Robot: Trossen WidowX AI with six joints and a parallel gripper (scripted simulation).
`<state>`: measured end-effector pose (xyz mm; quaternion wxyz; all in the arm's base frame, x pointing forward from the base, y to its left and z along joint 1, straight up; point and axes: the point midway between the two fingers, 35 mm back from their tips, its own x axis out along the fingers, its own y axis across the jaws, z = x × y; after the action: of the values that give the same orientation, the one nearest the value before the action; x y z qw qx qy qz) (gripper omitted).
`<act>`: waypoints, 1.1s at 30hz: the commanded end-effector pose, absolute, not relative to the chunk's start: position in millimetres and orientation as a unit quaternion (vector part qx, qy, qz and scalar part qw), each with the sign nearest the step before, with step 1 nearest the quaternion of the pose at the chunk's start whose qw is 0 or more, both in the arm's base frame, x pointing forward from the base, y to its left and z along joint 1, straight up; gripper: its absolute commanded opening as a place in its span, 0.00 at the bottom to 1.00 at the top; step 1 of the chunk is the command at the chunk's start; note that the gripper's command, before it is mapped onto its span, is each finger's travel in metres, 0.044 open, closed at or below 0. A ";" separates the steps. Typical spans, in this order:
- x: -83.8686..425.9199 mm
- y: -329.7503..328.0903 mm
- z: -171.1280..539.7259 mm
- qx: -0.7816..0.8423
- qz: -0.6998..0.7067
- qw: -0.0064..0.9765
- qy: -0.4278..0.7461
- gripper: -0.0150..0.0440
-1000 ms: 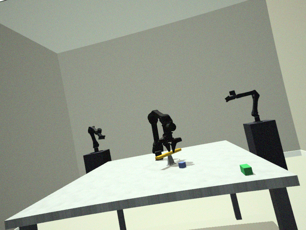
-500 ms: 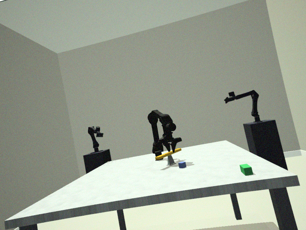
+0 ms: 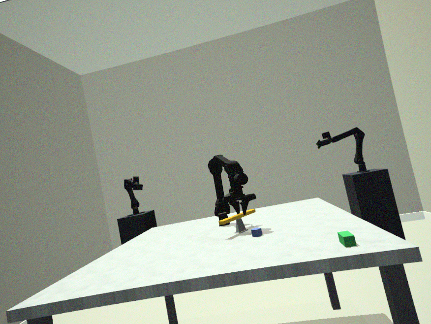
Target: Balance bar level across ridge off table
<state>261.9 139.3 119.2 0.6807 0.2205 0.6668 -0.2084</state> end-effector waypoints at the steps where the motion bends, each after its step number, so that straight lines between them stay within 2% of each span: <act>1: 261.9 139.3 119.2 0.221 -0.208 0.681 0.667 0.54; 26: 261.9 139.3 119.2 0.221 -0.208 0.681 0.667 0.57; 33: 261.9 139.3 119.2 0.221 -0.208 0.681 0.667 0.88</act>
<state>262.0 139.4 119.2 0.6807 0.2208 0.6667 -0.2082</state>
